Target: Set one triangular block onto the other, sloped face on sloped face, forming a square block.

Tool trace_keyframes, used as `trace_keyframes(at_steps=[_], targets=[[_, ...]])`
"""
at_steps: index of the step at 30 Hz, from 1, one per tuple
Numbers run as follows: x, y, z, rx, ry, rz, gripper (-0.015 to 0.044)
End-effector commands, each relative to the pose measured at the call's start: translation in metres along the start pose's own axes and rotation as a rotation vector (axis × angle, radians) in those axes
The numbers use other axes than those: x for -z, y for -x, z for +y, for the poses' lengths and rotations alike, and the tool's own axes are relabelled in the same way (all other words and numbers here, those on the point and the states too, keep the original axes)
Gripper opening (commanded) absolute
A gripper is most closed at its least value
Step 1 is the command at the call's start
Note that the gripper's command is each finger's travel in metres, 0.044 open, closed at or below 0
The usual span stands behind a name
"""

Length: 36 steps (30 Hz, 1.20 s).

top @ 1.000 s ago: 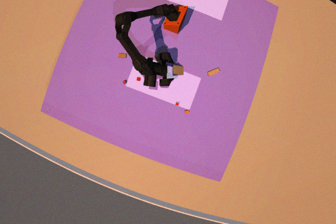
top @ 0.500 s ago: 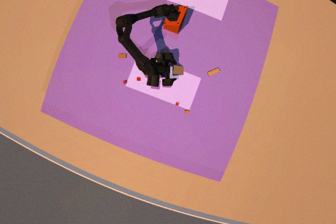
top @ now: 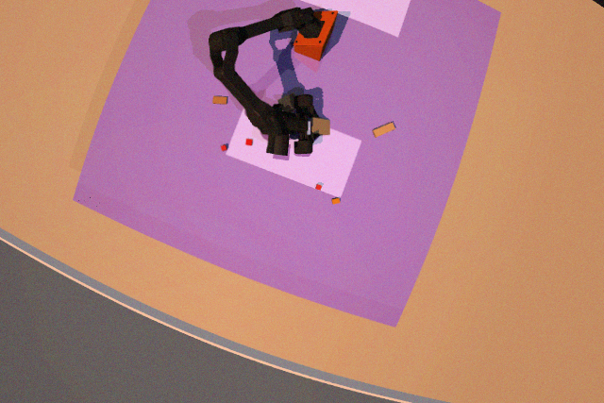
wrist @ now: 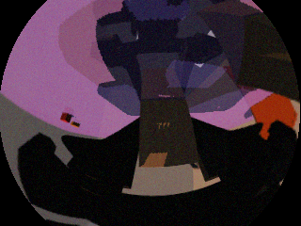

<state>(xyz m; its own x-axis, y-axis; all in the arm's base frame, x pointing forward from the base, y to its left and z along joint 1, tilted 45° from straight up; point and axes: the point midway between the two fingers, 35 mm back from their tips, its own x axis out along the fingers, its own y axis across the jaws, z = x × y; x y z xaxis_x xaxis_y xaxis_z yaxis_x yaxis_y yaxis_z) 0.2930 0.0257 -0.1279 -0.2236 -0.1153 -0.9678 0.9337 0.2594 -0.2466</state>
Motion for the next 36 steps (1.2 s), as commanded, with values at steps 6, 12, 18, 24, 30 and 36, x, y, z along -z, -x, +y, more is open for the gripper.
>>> trace_keyframes(at_steps=[6,12,18,24,30,36], targets=[[0.0,-0.002,-0.001,0.004,0.005,-0.001,0.017],[0.002,0.002,0.0,-0.001,0.001,0.0,0.0012],[0.003,0.001,0.0,0.001,0.003,-0.019,0.0],[0.015,0.003,0.0,0.001,0.008,-0.178,0.0],[0.027,0.003,0.0,-0.001,0.009,-0.332,0.0],[0.039,0.002,0.0,-0.003,0.01,-0.486,0.0]])
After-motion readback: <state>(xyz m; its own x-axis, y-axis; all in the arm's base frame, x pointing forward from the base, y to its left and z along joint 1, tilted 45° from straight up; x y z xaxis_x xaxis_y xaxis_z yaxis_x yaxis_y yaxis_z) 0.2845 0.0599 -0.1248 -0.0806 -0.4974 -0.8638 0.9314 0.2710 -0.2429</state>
